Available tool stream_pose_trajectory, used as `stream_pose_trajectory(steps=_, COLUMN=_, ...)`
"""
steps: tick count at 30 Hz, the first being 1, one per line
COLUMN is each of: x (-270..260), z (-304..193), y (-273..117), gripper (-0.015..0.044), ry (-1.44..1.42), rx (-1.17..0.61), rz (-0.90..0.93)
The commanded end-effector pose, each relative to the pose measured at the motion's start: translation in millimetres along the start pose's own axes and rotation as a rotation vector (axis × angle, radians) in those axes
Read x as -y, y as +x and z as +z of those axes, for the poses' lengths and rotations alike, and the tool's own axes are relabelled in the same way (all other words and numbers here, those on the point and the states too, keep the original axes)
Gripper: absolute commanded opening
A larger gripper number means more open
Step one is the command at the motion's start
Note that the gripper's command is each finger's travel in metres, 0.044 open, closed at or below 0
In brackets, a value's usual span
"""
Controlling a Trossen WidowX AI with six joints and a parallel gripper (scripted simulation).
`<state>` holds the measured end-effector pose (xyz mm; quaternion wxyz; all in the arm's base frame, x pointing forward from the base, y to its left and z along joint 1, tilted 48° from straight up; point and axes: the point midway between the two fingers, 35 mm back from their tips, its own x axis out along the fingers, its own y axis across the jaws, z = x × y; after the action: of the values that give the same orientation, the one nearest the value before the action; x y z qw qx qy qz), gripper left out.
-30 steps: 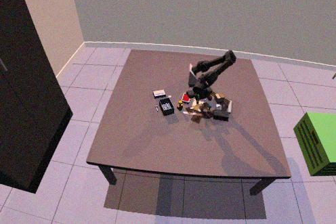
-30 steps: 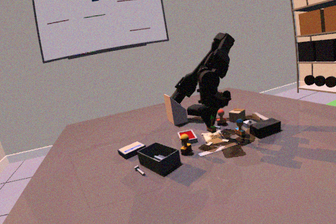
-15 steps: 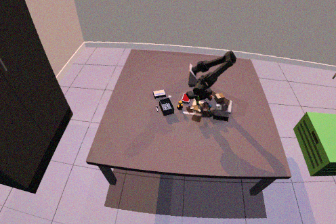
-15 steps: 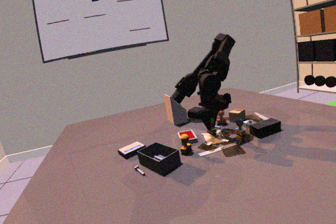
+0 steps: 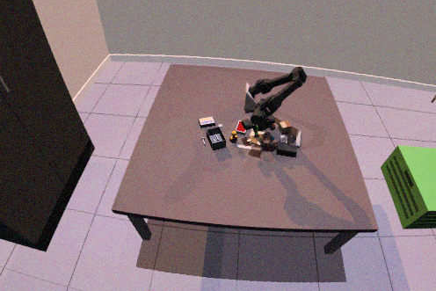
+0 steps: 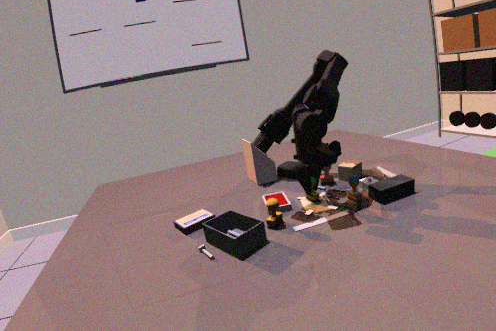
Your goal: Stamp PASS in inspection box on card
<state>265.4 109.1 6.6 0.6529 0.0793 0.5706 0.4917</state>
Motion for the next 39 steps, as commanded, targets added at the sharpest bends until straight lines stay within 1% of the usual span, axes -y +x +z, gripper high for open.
stream_pose_trajectory(steps=1, x=0.0, z=0.5, y=0.7, gripper=0.0000, ry=0.004, rx=0.004, rz=0.001)
stream_pose_trajectory(steps=39, x=-0.1, z=0.5, y=5.2, gripper=0.0000, ry=0.007, rx=0.004, rz=0.001)
